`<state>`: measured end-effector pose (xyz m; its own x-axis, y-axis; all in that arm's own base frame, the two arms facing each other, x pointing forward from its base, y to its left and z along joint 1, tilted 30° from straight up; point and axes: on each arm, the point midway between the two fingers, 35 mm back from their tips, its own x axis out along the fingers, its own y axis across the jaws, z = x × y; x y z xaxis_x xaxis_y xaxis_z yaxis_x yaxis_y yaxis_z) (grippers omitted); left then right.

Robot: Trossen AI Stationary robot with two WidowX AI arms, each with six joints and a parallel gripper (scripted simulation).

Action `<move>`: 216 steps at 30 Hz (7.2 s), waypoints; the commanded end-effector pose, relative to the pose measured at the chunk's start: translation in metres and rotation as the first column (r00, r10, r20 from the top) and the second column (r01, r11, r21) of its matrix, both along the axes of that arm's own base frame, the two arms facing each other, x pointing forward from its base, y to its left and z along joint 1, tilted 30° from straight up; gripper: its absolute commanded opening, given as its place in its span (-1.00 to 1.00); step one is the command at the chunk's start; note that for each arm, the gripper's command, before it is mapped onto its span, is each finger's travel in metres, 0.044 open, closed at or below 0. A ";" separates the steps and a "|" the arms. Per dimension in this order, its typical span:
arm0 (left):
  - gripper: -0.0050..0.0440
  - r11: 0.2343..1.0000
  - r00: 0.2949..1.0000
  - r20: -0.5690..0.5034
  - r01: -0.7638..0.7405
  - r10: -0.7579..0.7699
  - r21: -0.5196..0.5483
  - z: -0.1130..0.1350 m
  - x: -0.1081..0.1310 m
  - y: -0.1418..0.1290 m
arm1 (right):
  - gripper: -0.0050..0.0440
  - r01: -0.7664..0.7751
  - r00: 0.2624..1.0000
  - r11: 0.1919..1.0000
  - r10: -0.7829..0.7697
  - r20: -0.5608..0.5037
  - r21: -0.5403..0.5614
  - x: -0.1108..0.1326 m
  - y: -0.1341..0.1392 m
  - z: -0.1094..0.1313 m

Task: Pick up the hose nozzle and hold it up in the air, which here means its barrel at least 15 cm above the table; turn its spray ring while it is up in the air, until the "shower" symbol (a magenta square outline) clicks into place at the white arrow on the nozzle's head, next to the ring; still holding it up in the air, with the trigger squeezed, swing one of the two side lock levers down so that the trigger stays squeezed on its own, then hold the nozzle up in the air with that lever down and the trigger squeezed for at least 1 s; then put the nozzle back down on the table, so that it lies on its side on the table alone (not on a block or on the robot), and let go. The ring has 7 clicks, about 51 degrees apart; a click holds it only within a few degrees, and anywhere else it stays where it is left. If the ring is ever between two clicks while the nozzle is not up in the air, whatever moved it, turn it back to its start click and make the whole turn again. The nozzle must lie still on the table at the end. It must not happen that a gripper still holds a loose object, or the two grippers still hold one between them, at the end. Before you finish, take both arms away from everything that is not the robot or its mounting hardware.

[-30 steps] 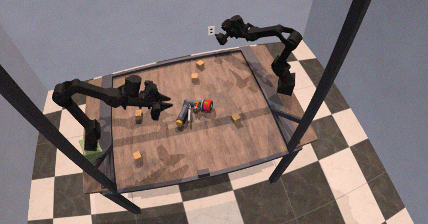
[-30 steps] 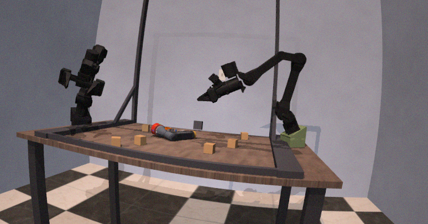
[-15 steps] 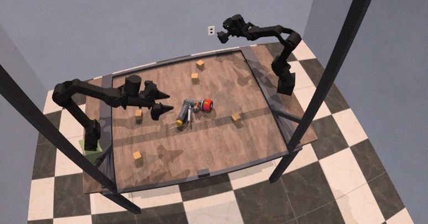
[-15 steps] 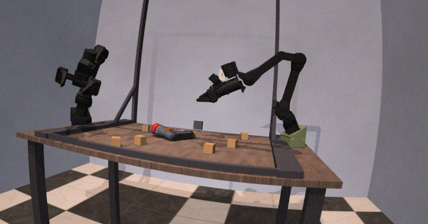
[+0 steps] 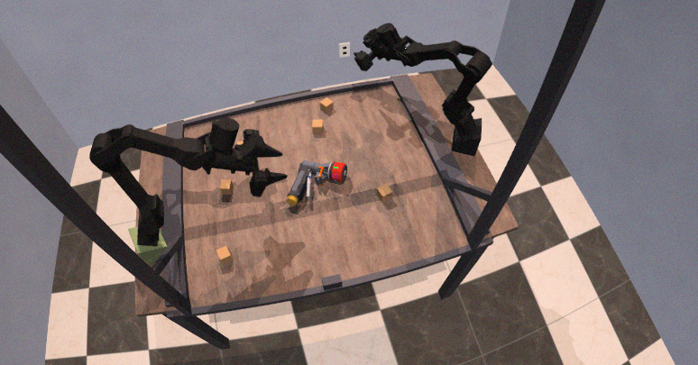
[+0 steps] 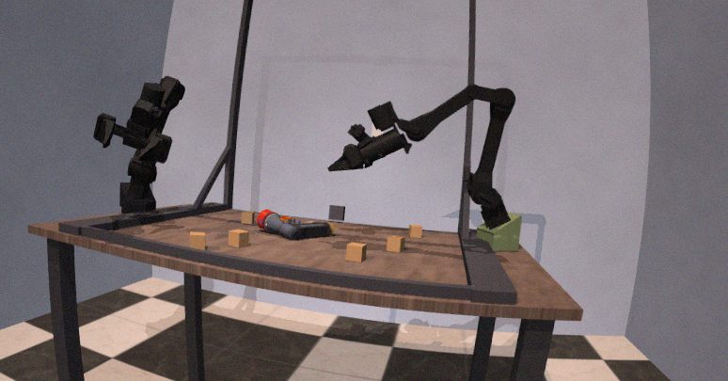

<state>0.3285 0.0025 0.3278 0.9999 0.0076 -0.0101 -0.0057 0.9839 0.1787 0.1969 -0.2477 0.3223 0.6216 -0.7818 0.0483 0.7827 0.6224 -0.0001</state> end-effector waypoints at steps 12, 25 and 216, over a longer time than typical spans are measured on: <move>0.70 0.814 0.960 -0.276 0.126 0.043 0.567 0.002 0.045 0.013 | 0.87 -0.004 1.000 1.000 0.004 0.017 -0.015 -0.001 0.002 0.009; 0.70 0.466 0.875 -0.480 0.398 0.066 0.790 -0.009 0.072 0.024 | 0.87 -0.004 1.000 1.000 0.004 0.017 -0.015 -0.001 0.002 0.009; 0.70 -0.464 0.584 -0.806 0.743 0.097 0.483 -0.042 0.098 0.046 | 0.87 -0.004 1.000 1.000 0.004 0.017 -0.015 -0.001 0.002 0.009</move>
<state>0.4292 0.0485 0.2749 0.5700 0.0984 -0.8157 0.6778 -0.6174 0.3992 0.1969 -0.2477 0.3223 0.6216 -0.7818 0.0483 0.7827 0.6224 -0.0001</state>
